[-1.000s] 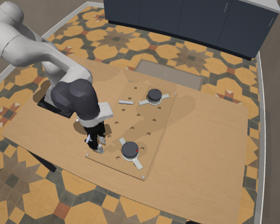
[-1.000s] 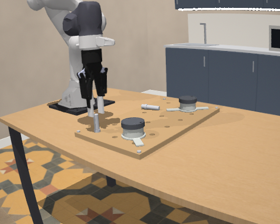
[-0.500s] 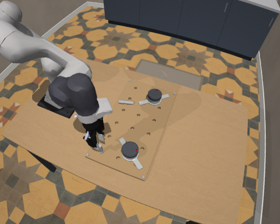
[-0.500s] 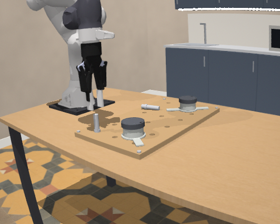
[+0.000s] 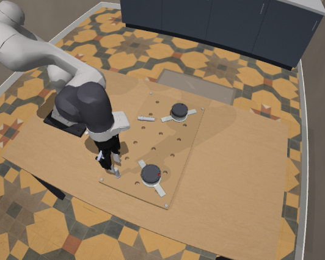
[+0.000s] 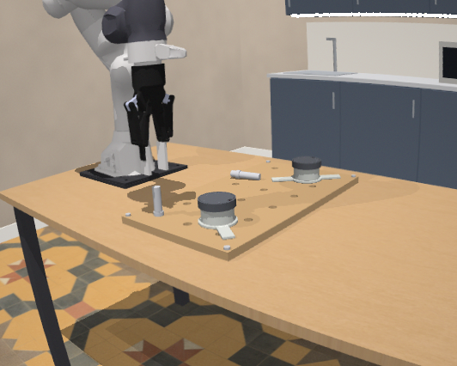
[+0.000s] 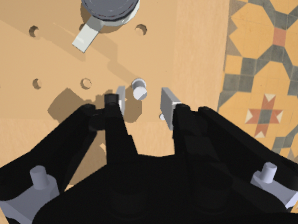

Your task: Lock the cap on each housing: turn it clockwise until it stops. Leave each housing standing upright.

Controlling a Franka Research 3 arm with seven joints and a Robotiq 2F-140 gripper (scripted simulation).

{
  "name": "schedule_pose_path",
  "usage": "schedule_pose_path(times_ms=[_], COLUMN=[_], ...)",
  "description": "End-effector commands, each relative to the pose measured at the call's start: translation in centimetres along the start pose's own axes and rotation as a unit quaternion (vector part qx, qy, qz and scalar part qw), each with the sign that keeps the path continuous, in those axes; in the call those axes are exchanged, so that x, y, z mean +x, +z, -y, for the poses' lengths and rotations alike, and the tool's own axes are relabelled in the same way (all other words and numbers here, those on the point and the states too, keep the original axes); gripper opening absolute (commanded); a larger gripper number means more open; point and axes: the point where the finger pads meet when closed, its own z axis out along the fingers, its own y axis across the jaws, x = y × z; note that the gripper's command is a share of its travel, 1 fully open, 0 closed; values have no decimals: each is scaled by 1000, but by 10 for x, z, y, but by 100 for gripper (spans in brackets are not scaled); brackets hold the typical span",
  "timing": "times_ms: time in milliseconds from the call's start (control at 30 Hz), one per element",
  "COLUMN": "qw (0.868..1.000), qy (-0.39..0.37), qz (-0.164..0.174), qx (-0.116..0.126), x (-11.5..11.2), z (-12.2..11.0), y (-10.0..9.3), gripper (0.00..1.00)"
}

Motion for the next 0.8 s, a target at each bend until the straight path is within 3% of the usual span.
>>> schedule_pose_path(times_ms=[0,233,267,367,533,733,767], qw=[1000,1000,1000,999,991,989,989], qy=[-1,-2,-6,-45,-136,-147,-147], qz=[2,2,2,-3,-1,1,1], qx=[2,2,2,1,2,1,1], x=[-2,-1,3,28,25,18,18], z=[0,2,10,80,175,292,292], y=[-1,-2,-2,-8,-6,-4,-4], gripper=[36,36,36,36,36,36,36])
